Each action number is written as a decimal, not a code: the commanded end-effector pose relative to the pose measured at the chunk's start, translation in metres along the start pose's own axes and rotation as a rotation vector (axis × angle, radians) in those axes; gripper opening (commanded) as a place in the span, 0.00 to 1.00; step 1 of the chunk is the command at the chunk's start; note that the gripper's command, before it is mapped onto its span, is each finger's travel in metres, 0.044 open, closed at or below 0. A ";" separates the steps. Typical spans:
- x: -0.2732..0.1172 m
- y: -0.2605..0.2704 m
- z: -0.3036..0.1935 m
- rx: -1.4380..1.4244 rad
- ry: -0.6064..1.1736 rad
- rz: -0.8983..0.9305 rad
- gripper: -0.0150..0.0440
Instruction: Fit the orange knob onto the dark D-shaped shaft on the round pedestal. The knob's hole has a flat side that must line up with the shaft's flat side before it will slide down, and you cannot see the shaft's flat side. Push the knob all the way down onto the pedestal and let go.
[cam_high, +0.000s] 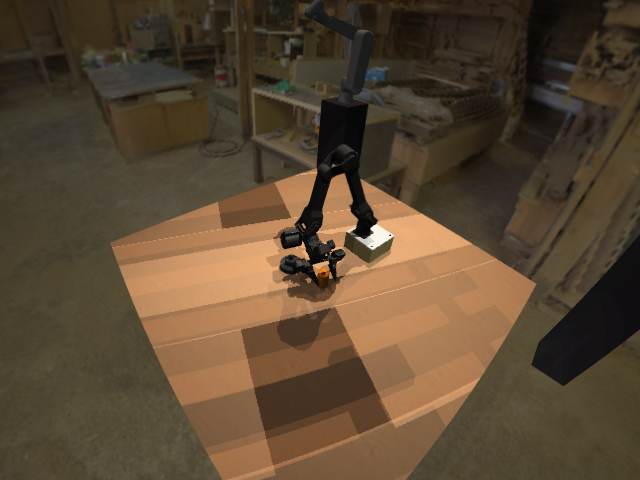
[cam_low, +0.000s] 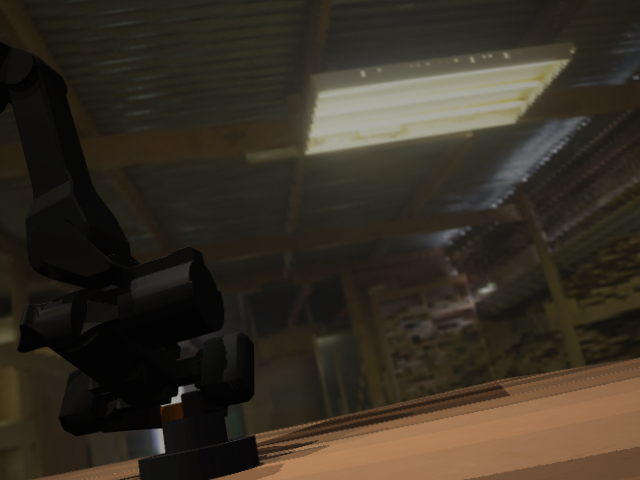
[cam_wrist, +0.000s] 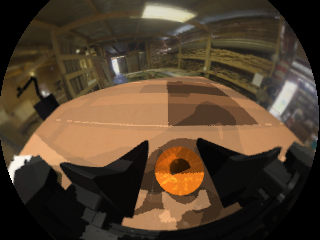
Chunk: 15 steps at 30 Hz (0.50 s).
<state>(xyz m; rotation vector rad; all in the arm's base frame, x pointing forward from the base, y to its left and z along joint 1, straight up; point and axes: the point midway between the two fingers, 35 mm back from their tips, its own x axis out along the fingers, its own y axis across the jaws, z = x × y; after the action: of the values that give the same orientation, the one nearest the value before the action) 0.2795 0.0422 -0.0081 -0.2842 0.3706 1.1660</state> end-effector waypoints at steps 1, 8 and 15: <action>0.000 0.000 0.001 -0.002 -0.005 -0.001 0.92; 0.000 0.000 0.001 -0.002 -0.005 -0.001 1.00; -0.012 -0.004 0.025 -0.002 -0.003 -0.001 1.00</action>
<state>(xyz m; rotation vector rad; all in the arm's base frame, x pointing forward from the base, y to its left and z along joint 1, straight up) 0.2787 0.0426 -0.0025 -0.2738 0.3774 1.1681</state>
